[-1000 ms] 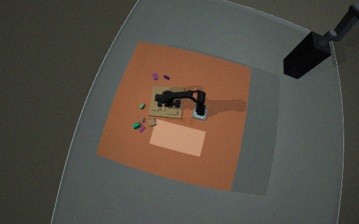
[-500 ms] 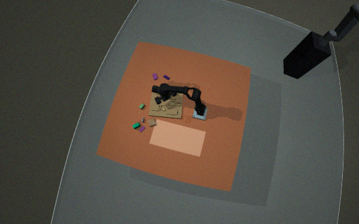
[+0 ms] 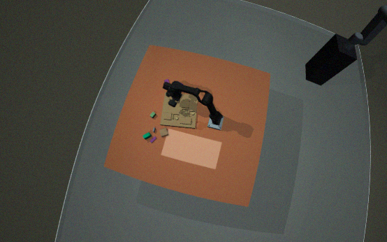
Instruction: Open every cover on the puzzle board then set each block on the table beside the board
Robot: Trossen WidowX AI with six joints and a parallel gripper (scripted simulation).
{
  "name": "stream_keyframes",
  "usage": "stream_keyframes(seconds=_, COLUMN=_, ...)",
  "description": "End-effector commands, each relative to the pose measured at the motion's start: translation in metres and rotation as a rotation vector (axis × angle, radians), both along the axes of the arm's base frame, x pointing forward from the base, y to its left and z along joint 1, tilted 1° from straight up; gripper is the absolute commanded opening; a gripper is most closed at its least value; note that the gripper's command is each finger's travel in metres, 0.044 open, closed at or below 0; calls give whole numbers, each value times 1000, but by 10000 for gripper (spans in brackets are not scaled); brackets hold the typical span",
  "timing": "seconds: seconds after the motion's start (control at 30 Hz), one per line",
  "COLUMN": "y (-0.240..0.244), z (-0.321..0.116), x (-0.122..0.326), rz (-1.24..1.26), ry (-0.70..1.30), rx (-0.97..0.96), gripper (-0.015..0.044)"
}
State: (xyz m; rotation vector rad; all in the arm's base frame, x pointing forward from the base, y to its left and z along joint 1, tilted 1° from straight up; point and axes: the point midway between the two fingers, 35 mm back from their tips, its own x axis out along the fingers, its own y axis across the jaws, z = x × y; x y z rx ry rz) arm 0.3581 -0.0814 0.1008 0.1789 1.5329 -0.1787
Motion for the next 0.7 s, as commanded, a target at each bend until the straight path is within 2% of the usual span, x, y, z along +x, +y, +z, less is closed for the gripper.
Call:
stream_keyframes(seconds=0.0, y=-40, z=5, x=13, rz=300, ry=-13, rx=-16, gripper=0)
stream_keyframes(seconds=0.13, y=-52, z=6, x=15, rz=392, ry=-13, rx=-21, gripper=0)
stream_keyframes(seconds=0.67, y=-52, z=6, x=15, rz=392, ry=-13, rx=-21, gripper=0)
